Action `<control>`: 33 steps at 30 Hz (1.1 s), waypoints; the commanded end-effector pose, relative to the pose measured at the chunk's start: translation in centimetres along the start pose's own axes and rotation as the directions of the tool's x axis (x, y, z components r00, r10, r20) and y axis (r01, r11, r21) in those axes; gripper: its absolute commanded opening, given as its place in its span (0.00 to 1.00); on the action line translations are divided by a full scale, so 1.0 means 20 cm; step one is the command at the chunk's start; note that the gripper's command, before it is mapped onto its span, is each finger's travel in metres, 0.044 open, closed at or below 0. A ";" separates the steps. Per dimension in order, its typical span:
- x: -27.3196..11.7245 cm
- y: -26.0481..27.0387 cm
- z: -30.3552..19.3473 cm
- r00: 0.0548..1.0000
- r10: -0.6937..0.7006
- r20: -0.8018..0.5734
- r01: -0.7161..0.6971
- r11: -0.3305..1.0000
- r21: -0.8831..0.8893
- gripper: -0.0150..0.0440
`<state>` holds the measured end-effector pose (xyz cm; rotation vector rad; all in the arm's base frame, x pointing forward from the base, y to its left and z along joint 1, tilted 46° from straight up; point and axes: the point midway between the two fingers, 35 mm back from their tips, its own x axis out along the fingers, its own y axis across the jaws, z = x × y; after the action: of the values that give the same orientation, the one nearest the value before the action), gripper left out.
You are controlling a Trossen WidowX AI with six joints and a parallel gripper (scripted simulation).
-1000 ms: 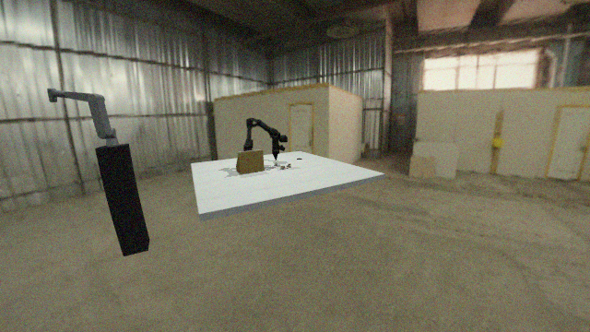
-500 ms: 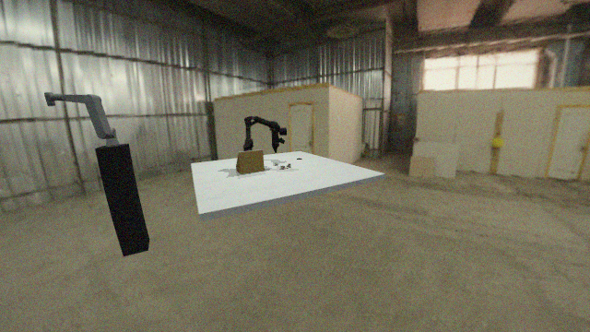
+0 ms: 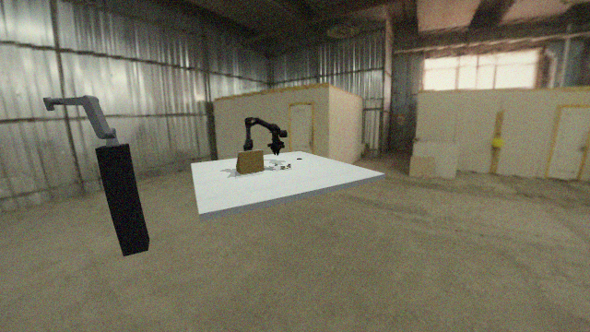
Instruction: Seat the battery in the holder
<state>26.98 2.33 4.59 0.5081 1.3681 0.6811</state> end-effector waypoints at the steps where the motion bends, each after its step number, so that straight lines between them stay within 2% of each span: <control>1: 0.15 0.05 0.01 1.000 0.012 -0.003 -0.012 0.780 -0.625 0.64; 3: 0.19 0.06 0.01 1.000 0.015 -0.004 -0.012 0.625 -0.781 0.64; 5: 0.21 0.07 0.01 1.000 0.016 -0.004 -0.012 0.561 -0.828 0.64; 21: 0.21 0.07 0.01 1.000 0.016 -0.004 -0.012 0.561 -0.828 0.64; 33: 0.30 0.07 0.02 1.000 0.014 -0.004 -0.011 0.561 -0.828 0.64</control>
<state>27.69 7.02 1.82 -0.2749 0.8698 1.2356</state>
